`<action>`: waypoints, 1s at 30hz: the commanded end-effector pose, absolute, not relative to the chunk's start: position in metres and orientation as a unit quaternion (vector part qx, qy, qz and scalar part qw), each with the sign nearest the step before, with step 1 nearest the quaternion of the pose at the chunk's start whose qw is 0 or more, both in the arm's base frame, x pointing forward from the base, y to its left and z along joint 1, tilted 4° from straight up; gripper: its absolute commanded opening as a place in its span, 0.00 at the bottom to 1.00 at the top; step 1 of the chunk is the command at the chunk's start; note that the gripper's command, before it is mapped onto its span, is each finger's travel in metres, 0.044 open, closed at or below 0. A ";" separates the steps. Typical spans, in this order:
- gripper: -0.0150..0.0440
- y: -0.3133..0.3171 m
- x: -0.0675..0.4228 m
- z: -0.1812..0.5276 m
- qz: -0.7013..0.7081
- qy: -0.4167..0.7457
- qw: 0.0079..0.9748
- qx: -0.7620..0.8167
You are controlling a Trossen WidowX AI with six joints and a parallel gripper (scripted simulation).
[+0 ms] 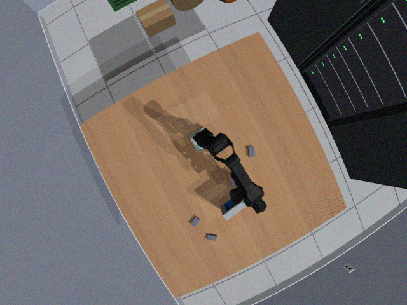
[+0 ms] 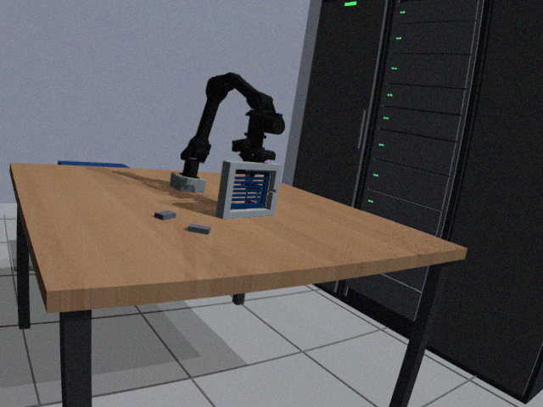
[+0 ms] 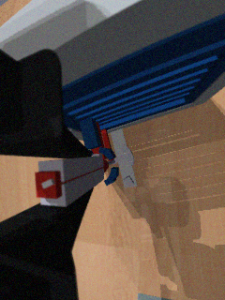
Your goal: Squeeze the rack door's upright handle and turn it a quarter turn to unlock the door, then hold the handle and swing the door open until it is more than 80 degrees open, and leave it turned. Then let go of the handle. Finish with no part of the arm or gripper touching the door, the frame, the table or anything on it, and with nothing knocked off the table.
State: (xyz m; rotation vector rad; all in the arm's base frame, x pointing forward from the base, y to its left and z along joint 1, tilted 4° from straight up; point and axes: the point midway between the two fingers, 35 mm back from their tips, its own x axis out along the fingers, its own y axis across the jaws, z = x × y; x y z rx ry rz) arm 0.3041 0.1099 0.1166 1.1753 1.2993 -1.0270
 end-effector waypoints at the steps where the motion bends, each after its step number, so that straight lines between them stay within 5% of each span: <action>1: 0.33 0.109 0.304 0.116 -0.431 0.542 0.528 0.491; 30: 0.30 0.093 0.287 0.114 -0.303 0.624 0.622 0.363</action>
